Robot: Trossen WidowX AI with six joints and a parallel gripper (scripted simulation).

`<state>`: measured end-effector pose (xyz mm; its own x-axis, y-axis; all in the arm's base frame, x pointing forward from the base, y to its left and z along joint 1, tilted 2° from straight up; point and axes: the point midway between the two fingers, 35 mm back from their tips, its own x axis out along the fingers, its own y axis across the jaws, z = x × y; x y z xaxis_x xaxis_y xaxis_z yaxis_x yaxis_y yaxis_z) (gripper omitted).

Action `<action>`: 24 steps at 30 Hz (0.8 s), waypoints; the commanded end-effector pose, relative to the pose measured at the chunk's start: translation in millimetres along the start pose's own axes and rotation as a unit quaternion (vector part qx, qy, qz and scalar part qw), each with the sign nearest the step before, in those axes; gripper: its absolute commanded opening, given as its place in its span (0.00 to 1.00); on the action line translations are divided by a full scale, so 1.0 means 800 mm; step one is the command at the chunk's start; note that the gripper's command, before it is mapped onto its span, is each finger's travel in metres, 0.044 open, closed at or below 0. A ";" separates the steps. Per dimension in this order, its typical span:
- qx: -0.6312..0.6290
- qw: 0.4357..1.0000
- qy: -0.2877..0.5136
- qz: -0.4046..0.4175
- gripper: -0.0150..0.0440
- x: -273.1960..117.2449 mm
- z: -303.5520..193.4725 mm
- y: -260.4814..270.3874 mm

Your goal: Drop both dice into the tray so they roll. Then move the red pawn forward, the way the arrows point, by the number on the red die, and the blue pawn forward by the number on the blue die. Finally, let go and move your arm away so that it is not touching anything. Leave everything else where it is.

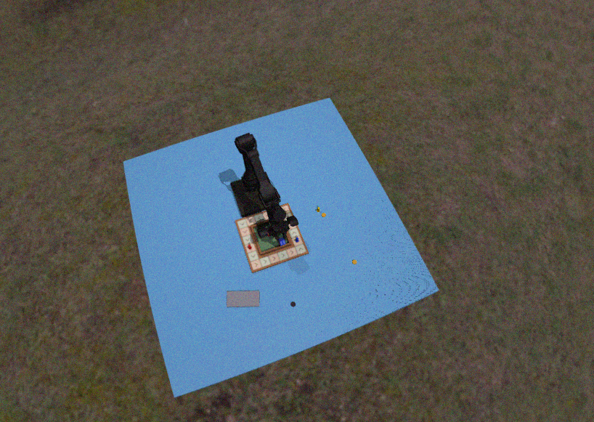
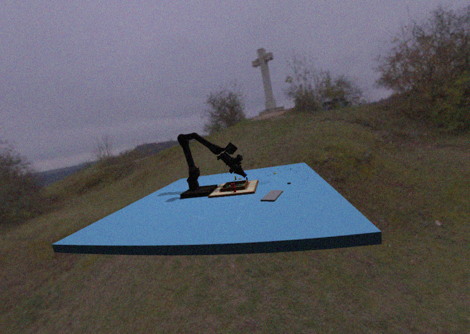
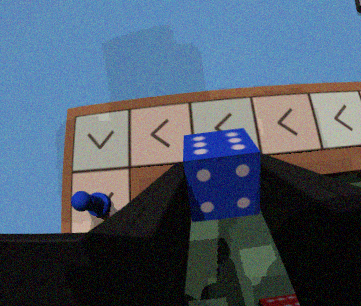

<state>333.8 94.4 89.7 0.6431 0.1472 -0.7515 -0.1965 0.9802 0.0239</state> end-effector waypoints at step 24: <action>0.005 0.997 -0.083 -0.003 0.25 -0.070 -0.008 -0.086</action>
<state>309.0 26.5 122.2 0.7547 0.1497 -0.6387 -0.1713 0.9848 0.0284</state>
